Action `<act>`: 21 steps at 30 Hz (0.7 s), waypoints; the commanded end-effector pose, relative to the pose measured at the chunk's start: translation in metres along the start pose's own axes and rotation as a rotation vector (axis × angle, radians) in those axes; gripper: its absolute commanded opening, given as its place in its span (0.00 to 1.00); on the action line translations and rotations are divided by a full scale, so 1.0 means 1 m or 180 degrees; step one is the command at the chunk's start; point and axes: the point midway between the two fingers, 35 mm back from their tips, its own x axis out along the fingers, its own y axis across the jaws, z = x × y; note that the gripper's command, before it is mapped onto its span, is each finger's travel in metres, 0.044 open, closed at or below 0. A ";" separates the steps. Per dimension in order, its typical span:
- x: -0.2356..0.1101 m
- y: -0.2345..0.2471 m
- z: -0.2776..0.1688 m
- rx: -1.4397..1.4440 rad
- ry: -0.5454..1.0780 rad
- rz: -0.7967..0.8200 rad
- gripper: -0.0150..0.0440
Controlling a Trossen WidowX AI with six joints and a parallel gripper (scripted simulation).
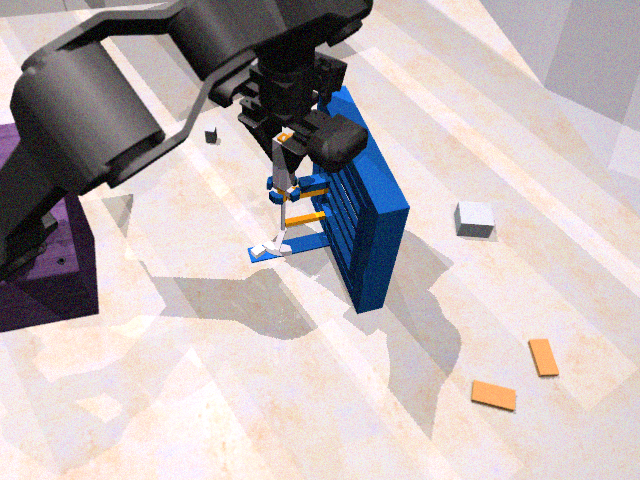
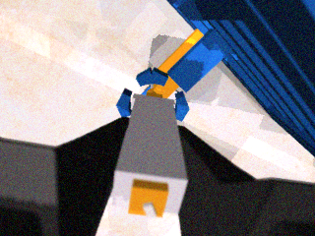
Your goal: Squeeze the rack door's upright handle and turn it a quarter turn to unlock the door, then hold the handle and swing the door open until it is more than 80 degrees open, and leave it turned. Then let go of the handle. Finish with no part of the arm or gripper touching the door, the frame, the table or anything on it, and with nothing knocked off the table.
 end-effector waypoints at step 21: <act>0.002 0.000 -0.001 -0.3819 0.0015 0.0001 0.28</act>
